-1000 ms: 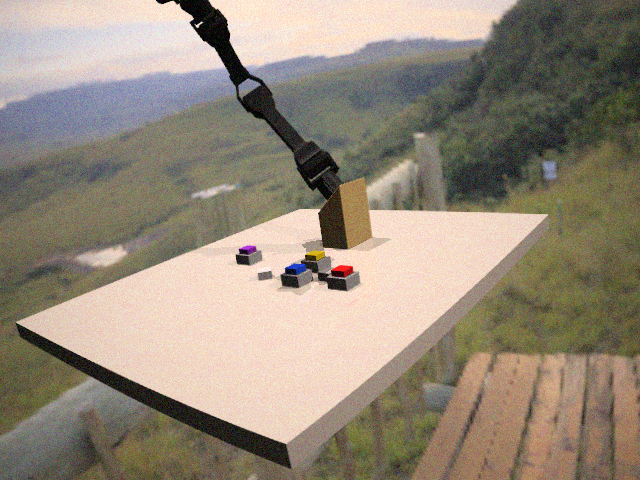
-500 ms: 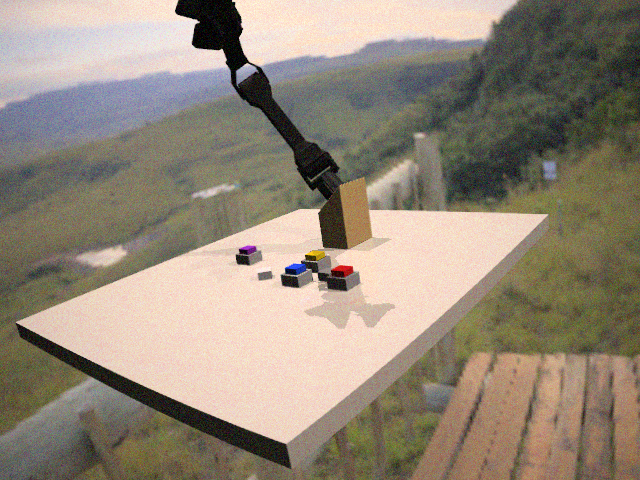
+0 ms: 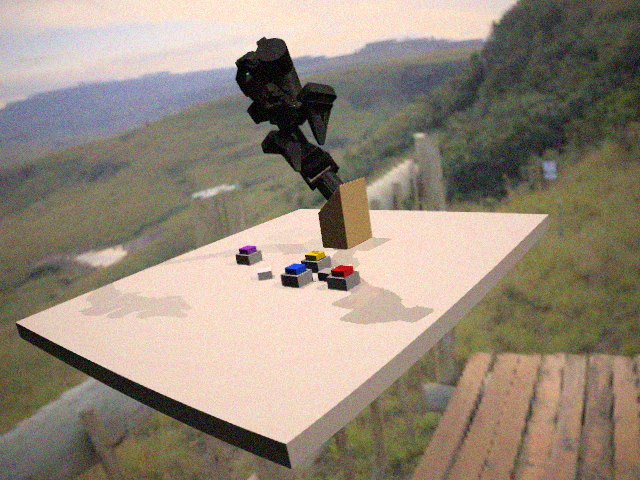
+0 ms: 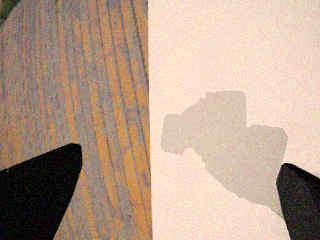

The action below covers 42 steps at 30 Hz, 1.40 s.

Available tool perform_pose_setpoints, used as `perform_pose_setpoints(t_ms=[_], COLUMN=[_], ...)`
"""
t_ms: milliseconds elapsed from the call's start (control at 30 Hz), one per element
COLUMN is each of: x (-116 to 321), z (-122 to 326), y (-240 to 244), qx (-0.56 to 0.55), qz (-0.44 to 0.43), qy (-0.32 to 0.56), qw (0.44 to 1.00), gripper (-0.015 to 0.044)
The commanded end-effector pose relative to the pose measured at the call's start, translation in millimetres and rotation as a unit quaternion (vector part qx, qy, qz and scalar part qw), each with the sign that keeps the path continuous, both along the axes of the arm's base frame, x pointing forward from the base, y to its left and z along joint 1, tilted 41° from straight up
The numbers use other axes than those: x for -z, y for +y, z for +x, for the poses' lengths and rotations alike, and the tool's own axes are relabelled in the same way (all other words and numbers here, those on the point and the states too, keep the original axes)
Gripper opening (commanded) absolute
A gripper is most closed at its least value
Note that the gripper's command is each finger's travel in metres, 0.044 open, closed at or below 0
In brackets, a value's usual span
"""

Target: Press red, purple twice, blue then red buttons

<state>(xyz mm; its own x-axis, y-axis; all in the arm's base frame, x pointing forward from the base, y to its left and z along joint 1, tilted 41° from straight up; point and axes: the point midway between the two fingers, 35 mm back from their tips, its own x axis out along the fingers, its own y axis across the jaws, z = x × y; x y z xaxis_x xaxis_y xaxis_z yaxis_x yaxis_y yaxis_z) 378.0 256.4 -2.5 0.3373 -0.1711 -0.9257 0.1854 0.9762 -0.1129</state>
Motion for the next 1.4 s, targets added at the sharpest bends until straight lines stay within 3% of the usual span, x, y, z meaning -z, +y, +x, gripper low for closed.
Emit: perform_pose_setpoints(t_ms=[0,133,400,567,900,1367], x=[51,92,95,140,142,150], z=[-37,-87,-93,-95,-95,-95], y=[-43,-99,-105,-143,-145,-152], qx=[0.013,0.017,0.016,0.017,0.017,0.017], qz=[-0.108,-0.244,-0.259,-0.260,-0.260,-0.260], qy=[0.086,0.192,0.204,0.204,0.204,0.203], qw=[0.990,0.950,0.944,0.944,0.944,0.944], gripper=[0.0400,0.0400,0.0400,0.0269,0.0020,0.0020])
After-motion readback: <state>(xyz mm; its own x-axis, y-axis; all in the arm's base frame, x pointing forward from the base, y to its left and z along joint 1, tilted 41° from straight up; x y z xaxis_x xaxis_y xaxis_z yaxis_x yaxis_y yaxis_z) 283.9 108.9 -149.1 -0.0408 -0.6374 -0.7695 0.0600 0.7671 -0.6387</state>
